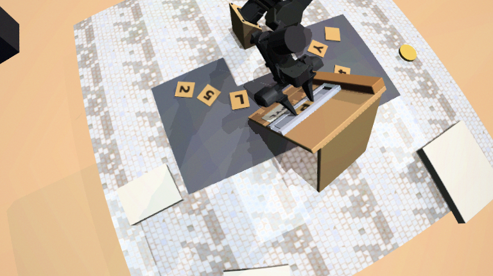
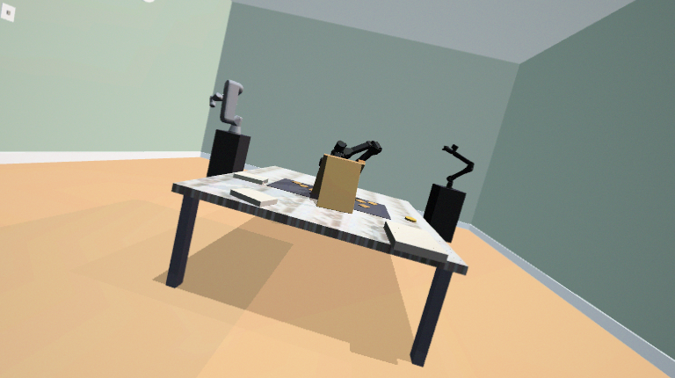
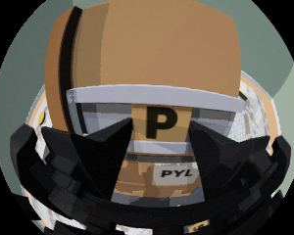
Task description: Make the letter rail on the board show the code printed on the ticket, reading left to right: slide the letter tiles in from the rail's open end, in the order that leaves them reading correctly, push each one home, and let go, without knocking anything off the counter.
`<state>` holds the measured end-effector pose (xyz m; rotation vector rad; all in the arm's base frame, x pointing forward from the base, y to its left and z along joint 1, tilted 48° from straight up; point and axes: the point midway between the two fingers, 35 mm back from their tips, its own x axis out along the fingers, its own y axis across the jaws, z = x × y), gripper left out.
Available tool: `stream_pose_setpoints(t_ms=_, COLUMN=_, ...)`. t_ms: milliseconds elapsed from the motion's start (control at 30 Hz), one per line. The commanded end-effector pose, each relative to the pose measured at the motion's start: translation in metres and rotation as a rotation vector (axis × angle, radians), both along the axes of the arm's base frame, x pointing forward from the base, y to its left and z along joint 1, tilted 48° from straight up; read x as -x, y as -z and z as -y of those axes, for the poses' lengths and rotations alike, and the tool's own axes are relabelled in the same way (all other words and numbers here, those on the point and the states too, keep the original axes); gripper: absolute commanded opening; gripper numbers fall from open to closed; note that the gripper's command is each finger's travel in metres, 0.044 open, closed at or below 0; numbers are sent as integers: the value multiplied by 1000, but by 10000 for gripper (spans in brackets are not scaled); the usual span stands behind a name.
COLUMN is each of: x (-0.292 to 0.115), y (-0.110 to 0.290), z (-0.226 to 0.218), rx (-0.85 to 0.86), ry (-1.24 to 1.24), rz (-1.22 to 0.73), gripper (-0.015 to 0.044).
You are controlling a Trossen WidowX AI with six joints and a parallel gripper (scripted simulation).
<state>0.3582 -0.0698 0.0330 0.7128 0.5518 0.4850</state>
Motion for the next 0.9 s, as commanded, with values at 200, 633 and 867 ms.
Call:
stream_pose_setpoints(t_ms=200, x=2, y=-4, z=-4, rx=0, ry=5, rz=-4, gripper=0)
stream_pose_setpoints(t_ms=633, x=4, y=-9, z=-9, rx=0, ry=5, rz=-5, gripper=0)
stream_pose_setpoints(t_ms=867, x=4, y=-12, z=-11, rx=-1, ry=5, rz=-5, gripper=0)
